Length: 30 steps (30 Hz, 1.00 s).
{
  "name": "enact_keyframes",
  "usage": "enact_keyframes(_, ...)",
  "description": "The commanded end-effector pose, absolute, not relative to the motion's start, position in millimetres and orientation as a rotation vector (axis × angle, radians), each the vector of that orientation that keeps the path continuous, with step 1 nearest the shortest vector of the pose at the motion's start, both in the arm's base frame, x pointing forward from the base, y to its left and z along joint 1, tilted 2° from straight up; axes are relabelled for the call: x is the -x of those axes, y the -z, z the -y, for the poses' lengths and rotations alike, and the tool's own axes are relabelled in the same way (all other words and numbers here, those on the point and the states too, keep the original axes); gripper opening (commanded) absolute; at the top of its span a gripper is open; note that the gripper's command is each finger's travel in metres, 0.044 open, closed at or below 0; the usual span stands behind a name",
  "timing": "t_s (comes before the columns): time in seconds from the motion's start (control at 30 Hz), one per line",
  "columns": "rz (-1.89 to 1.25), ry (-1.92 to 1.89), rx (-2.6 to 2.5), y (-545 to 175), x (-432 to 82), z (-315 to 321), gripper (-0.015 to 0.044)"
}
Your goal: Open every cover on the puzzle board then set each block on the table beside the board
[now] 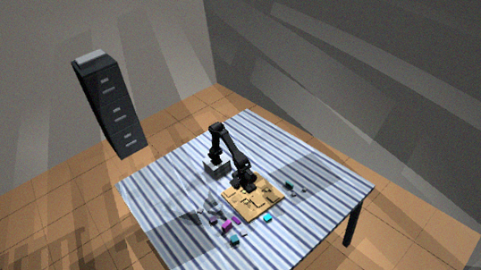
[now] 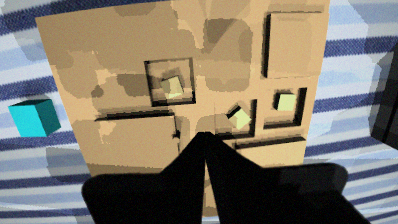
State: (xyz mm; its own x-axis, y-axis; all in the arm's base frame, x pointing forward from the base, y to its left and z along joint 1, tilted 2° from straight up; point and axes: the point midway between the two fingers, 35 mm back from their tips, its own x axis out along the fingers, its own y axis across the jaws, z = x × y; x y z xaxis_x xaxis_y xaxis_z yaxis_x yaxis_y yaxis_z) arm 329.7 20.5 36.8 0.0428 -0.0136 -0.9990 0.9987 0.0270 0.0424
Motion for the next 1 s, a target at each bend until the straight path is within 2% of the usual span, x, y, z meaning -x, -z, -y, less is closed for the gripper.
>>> enact_keyframes(0.0,-1.172,1.173,-1.211,-36.4,-305.2,-19.5,0.0)
enact_keyframes(0.5,-1.16,1.198,-1.234,-21.9,-226.1,-19.1,0.0)
enact_keyframes(0.97,-1.16,1.199,-1.235,12.9,-225.9,-18.6,0.0)
